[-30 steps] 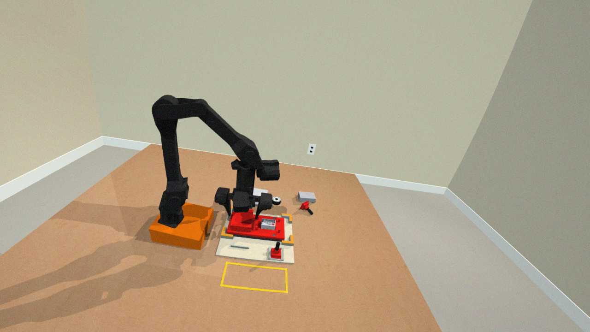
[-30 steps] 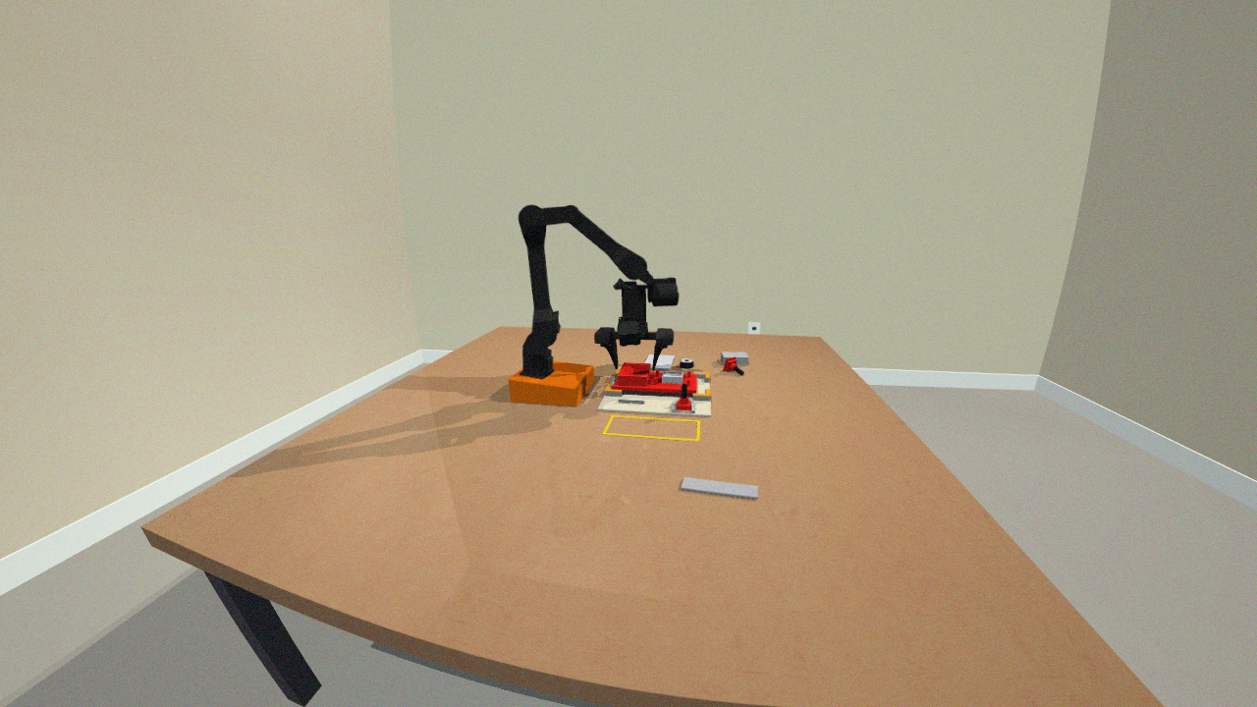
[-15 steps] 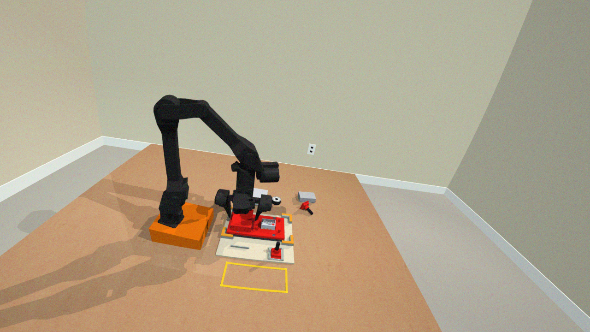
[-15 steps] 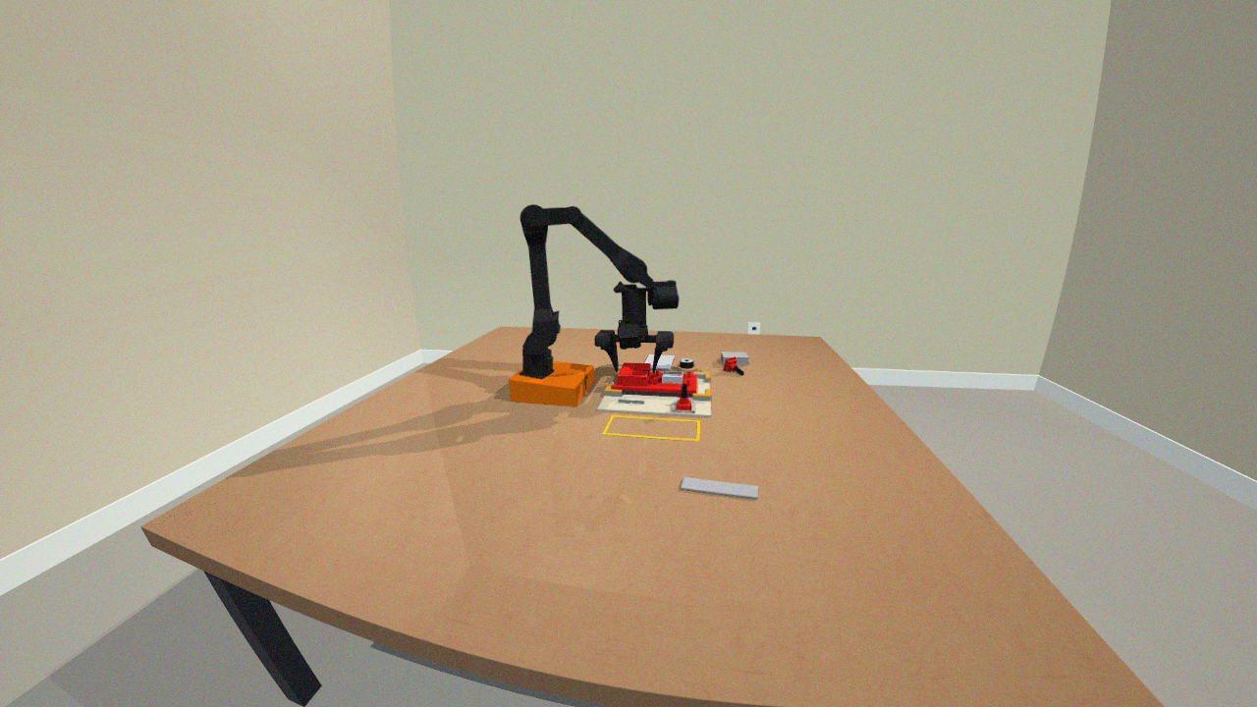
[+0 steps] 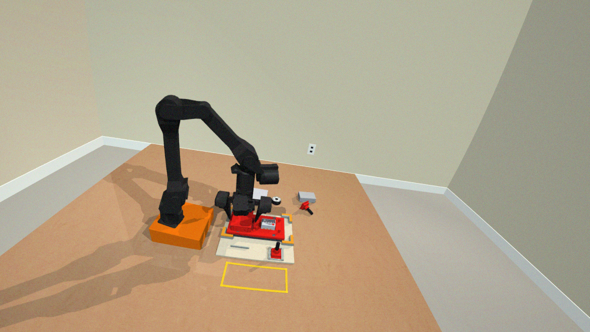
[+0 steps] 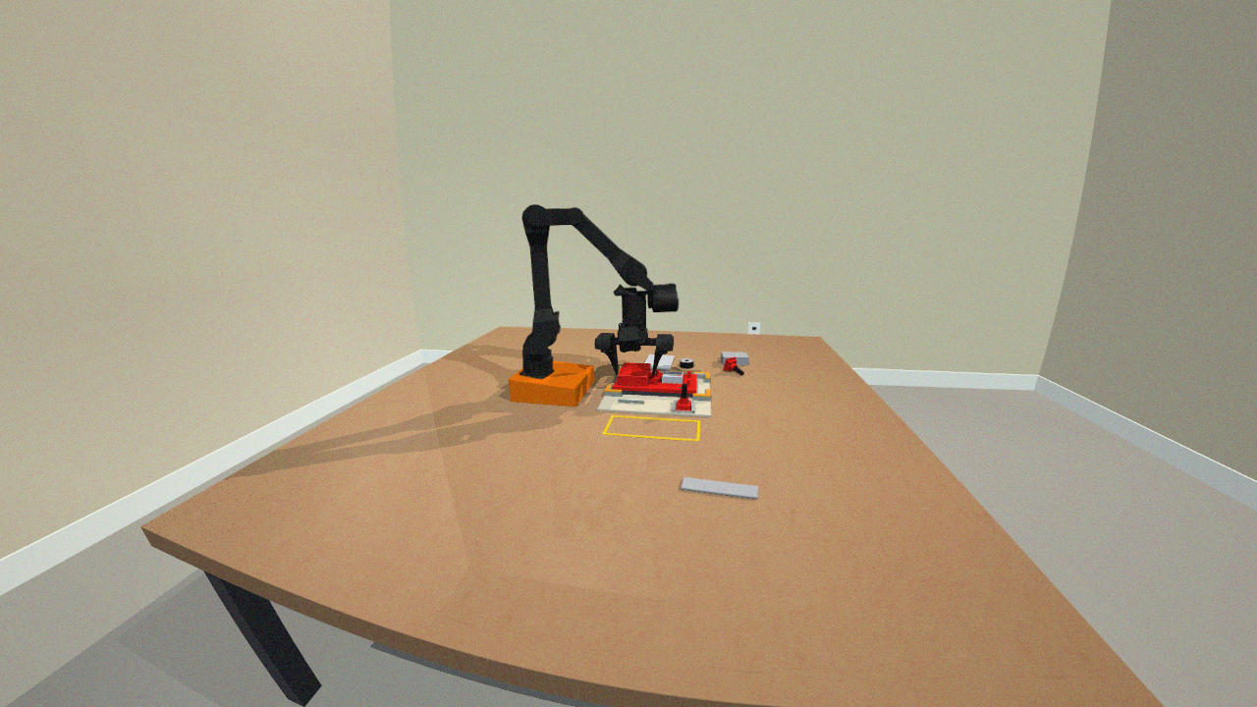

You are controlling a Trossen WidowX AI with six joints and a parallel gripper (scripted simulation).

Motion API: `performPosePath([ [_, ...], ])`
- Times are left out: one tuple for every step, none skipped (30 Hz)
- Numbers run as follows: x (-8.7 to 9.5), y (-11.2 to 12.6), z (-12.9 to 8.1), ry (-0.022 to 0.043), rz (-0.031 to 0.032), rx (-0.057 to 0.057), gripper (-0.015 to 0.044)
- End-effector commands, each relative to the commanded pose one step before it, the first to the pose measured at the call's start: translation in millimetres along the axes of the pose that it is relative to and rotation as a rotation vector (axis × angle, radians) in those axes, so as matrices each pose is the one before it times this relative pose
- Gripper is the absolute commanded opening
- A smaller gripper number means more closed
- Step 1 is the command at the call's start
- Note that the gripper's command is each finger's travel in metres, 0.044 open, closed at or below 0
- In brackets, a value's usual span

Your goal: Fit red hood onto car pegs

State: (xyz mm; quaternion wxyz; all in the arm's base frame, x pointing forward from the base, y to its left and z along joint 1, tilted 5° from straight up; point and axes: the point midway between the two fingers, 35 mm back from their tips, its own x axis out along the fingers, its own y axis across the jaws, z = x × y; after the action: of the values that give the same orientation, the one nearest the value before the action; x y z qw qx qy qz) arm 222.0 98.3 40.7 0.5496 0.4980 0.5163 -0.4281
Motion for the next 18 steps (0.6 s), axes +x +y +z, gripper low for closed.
performPosePath([
  [0.0, 0.0, 0.0, 0.0, 0.0, 0.0, 0.0414],
  [0.0, 0.0, 0.0, 0.0, 0.0, 0.0, 0.0387],
  [0.0, 0.0, 0.0, 0.0, 0.0, 0.0, 0.0361],
  [0.0, 0.0, 0.0, 0.0, 0.0, 0.0, 0.0335],
  [0.0, 0.0, 0.0, 0.0, 0.0, 0.0, 0.0328],
  [0.0, 0.0, 0.0, 0.0, 0.0, 0.0, 0.0322],
  [0.0, 0.0, 0.0, 0.0, 0.0, 0.0, 0.0315],
  [0.0, 0.0, 0.0, 0.0, 0.0, 0.0, 0.0308],
  [0.0, 0.0, 0.0, 0.0, 0.0, 0.0, 0.0302],
  [0.0, 0.0, 0.0, 0.0, 0.0, 0.0, 0.0295],
  [0.0, 0.0, 0.0, 0.0, 0.0, 0.0, 0.0288],
  [0.0, 0.0, 0.0, 0.0, 0.0, 0.0, 0.0282],
  [0.0, 0.0, 0.0, 0.0, 0.0, 0.0, 0.0275],
  [0.17, -0.02, 0.03, -0.00027, -0.00039, 0.0002, 0.0249],
  [-0.34, 0.0, 0.0, 0.0, 0.0, 0.0, 0.0222],
  [-0.56, 0.01, 0.0, 0.0, 0.0, 0.0, 0.0196],
  [-0.51, 0.01, 0.0, 0.0, 0.0, 0.0, 0.017],
  [-0.74, 0.01, 0.0, 0.0, 0.00001, 0.0, 0.0144],
])
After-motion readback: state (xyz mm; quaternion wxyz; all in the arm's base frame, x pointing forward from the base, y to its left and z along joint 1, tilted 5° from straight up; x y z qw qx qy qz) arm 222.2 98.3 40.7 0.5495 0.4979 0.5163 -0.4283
